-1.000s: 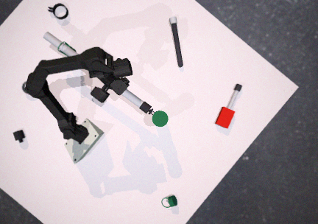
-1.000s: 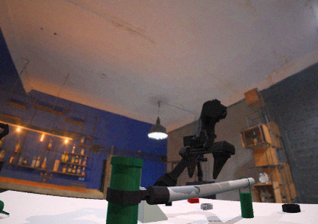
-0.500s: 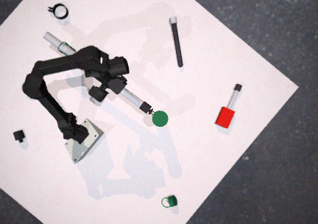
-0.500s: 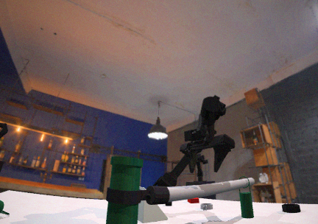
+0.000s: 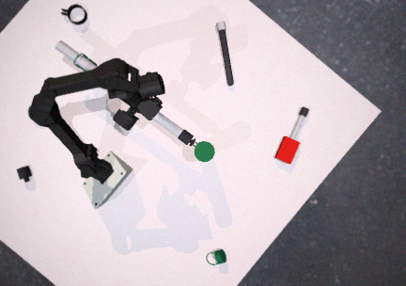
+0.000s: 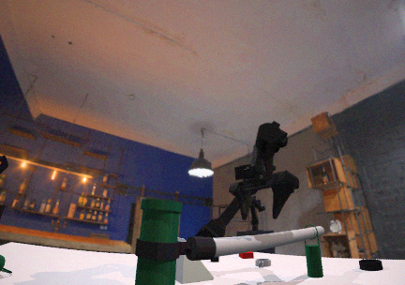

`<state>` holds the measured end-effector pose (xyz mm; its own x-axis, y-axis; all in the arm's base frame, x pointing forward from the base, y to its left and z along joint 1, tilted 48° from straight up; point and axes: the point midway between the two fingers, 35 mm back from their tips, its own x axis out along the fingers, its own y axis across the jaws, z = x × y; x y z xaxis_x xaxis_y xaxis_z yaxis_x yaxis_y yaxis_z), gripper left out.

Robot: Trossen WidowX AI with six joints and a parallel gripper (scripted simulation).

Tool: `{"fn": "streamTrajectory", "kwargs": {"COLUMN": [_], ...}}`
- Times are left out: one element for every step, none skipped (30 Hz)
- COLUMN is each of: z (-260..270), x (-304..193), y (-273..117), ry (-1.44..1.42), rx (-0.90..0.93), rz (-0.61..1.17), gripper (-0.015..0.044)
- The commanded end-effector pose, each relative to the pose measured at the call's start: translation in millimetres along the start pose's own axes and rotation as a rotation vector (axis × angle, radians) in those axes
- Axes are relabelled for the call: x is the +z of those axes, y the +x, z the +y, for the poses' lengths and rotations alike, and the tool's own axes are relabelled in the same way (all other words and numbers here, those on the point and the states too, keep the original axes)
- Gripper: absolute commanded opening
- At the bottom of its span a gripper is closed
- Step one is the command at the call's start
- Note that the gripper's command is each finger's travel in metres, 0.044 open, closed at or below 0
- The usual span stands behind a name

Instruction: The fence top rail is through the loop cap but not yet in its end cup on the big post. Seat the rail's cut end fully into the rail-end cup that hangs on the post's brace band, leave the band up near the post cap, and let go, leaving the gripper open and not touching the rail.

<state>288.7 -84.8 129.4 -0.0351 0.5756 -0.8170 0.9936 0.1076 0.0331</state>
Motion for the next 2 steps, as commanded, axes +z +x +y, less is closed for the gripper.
{"fn": "streamTrajectory", "kwargs": {"z": [-0.5, -0.5], "x": [0.3, 0.3], "y": [-0.5, -0.5], "ry": [0.005, 0.005], "rx": [-0.004, -0.004], "rz": [-0.003, -0.003], "gripper": [0.044, 0.044]}}
